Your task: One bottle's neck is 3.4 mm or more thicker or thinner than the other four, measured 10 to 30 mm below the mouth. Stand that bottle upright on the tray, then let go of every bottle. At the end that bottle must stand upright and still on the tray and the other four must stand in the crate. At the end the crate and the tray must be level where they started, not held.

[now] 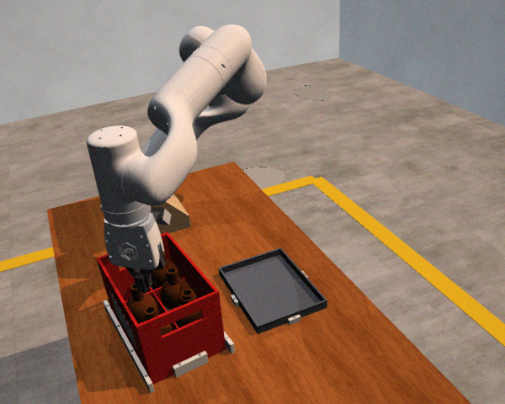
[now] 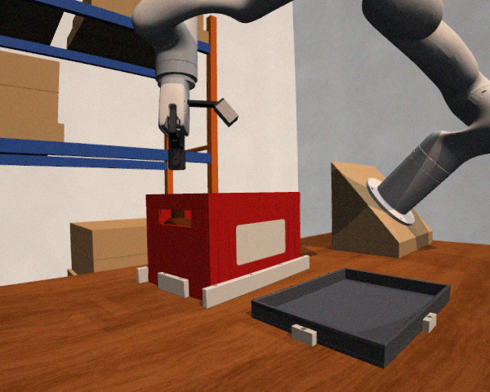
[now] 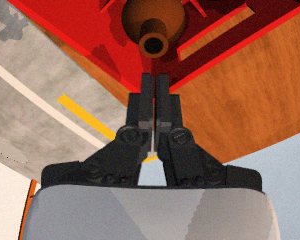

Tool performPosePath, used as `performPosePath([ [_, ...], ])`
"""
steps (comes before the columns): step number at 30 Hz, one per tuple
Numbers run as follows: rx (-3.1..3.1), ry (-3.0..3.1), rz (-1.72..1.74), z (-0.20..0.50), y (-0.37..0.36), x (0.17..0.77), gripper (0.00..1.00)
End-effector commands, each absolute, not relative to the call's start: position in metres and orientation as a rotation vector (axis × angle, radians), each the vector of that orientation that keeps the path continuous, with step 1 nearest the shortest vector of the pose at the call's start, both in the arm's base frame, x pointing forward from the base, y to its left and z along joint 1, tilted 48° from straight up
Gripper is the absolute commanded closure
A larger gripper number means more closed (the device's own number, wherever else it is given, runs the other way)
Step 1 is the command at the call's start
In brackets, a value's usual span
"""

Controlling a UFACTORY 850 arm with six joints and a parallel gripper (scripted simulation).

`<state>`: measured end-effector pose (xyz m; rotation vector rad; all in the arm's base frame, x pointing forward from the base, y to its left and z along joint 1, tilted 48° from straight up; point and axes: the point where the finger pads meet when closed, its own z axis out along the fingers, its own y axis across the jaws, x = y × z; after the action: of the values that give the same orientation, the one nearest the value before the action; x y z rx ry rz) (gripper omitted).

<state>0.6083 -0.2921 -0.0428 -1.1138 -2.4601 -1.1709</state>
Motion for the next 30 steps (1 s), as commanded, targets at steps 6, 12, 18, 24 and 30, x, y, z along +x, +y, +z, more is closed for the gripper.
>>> performPosePath([
  [6,-1.115,-2.462,-1.171,-0.042,-0.293,0.609,1.00],
  [12,-1.115,-2.462,-1.171,-0.042,-0.293,0.609,1.00],
  [18,-1.115,-2.462,-1.171,-0.041,-0.293,0.609,1.00],
  [24,-1.114,-2.462,-1.172,0.000,-0.256,0.608,1.00],
  [30,-1.115,-2.462,-1.170,0.021,-0.234,0.603,1.00],
])
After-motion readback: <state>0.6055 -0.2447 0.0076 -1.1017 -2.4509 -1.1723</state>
